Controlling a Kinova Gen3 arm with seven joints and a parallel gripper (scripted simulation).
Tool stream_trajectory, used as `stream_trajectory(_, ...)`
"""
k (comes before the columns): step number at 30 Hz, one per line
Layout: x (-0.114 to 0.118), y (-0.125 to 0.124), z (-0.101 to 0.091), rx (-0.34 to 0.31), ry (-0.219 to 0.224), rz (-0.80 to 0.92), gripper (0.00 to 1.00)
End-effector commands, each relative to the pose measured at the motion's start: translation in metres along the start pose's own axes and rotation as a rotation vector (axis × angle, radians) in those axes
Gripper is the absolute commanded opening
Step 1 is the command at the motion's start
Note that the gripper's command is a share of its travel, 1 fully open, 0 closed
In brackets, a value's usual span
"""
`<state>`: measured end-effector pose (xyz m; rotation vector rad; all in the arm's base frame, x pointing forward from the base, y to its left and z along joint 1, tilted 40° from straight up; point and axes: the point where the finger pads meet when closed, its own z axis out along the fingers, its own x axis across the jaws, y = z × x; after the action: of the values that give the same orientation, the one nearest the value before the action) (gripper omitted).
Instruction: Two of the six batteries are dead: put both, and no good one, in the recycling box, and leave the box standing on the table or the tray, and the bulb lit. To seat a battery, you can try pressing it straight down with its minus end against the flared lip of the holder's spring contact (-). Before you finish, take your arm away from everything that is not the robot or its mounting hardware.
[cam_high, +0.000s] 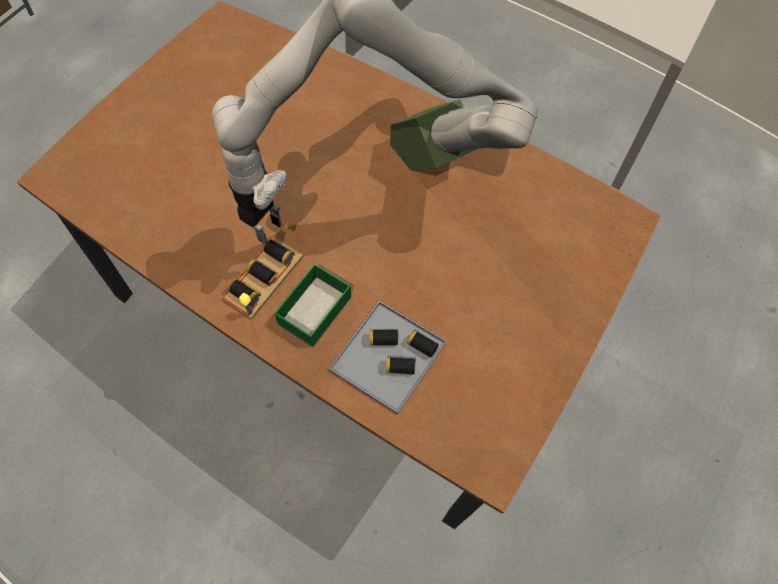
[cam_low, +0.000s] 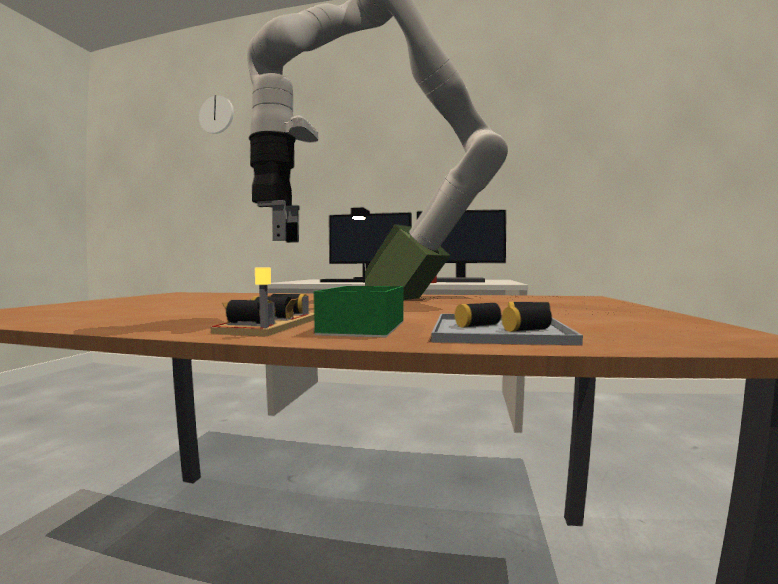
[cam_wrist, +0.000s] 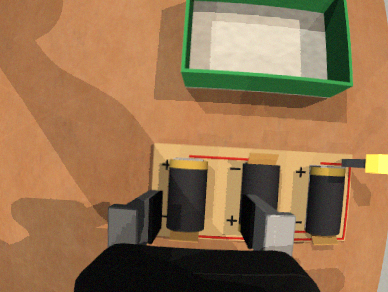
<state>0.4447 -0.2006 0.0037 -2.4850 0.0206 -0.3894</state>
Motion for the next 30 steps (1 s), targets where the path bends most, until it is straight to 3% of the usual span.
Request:
stream_trajectory(1,-0.0119,0.0032,-0.0055,-0.004,0.006,0.01,0.9)
stream_trajectory(30,-0.0144,0.0032,0.0002,-0.004,0.006,0.011,0.9)
